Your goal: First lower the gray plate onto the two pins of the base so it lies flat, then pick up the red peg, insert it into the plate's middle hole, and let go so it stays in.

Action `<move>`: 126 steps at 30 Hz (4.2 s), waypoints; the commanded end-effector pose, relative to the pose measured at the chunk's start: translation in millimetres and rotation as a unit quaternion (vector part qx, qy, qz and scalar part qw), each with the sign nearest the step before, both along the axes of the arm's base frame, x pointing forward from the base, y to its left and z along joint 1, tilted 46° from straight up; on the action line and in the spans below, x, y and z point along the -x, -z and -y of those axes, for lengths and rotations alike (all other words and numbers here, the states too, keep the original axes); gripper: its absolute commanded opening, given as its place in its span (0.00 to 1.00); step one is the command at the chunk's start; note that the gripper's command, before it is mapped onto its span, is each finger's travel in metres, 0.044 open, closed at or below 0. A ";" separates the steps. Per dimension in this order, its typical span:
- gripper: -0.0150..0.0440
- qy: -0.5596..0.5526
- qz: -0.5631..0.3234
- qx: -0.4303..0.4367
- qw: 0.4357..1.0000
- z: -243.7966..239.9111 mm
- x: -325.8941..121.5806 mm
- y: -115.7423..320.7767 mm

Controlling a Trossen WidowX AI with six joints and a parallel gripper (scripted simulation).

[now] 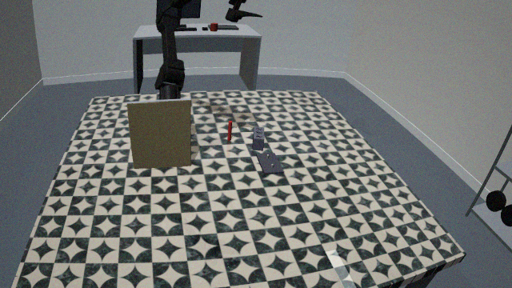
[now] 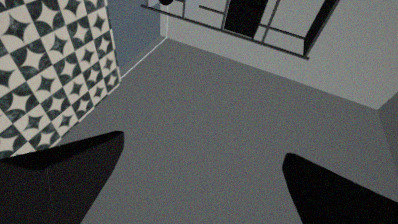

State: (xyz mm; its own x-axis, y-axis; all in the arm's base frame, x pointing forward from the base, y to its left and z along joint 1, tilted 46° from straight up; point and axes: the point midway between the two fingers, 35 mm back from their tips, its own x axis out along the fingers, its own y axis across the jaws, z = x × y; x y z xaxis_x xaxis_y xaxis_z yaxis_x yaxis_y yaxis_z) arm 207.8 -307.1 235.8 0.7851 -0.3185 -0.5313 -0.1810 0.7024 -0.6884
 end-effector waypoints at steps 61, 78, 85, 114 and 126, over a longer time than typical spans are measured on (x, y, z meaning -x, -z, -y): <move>1.00 -0.418 -0.290 -0.346 0.788 -400.4 -156.1 266.2; 1.00 -0.418 -0.290 -0.347 0.788 -420.3 -159.5 285.5; 1.00 -0.418 -0.290 -0.348 0.788 -427.9 -160.2 292.5; 0.25 -0.417 -0.291 -0.345 0.789 -411.1 -160.4 277.0; 0.25 -0.417 -0.293 -0.343 0.789 -384.7 -156.9 250.4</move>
State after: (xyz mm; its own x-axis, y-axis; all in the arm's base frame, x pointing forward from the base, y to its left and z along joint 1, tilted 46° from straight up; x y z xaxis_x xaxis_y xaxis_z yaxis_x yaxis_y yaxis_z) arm 361.7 86.2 -28.0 0.1110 0.6988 -0.7066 -0.9193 0.3423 0.1942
